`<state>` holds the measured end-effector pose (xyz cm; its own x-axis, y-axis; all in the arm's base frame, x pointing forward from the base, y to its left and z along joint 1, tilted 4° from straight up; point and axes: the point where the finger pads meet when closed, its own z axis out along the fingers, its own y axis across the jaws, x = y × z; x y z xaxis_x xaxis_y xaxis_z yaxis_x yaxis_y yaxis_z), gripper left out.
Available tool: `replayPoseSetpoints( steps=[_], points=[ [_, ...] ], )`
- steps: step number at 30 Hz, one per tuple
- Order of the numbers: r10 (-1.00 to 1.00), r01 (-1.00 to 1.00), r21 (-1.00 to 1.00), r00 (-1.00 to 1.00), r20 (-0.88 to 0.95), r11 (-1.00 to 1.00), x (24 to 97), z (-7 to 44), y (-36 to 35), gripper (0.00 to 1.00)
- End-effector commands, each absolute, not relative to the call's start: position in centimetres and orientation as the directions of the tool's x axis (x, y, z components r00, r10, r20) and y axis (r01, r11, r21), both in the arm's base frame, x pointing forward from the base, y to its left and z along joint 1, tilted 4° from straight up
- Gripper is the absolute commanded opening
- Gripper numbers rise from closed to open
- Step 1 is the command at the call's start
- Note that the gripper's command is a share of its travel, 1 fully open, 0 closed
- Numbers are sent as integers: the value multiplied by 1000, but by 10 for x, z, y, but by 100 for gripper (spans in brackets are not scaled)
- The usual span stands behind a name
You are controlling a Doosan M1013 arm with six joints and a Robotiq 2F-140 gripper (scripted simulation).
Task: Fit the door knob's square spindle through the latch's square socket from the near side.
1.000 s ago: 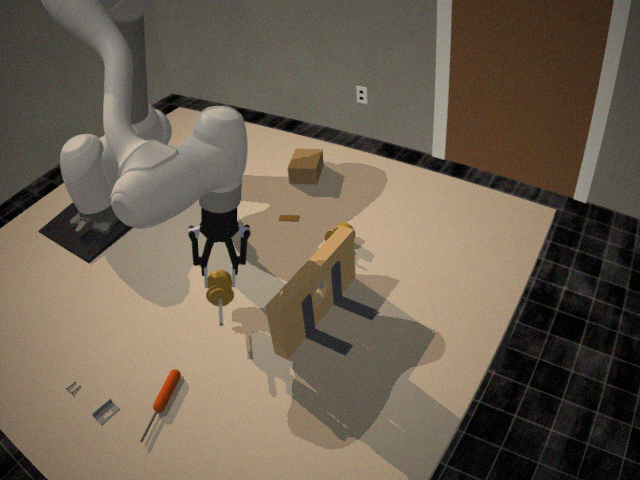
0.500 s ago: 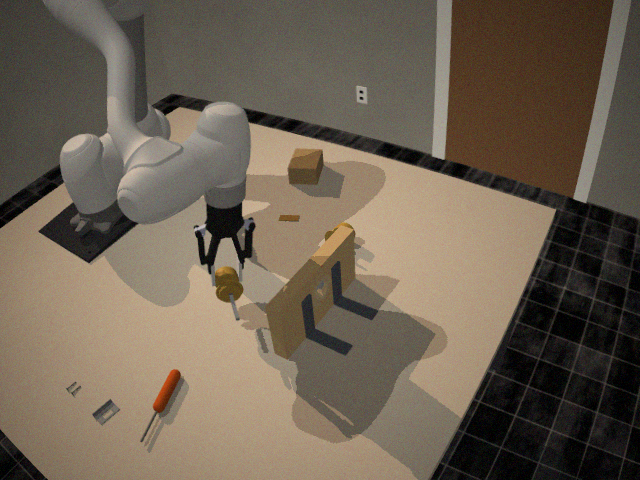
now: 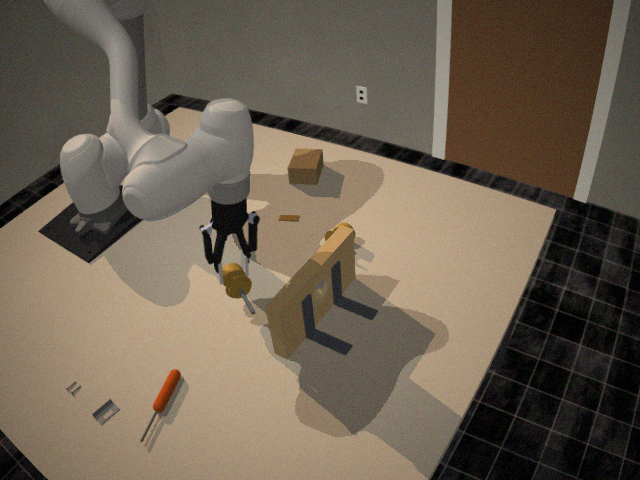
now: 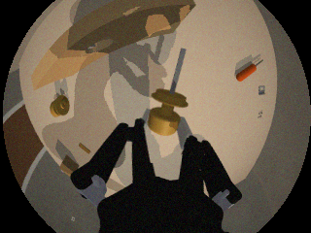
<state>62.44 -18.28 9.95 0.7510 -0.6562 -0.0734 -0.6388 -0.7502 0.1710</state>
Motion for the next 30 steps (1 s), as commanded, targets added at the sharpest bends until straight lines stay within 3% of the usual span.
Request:
replayPoseSetpoints(
  steps=[1,30],
  points=[
    [-633,-617,161,770,-75,-770,629,98,-173,42],
    [-343,-336,86,935,-92,-938,644,95,-144,42]
  ],
)
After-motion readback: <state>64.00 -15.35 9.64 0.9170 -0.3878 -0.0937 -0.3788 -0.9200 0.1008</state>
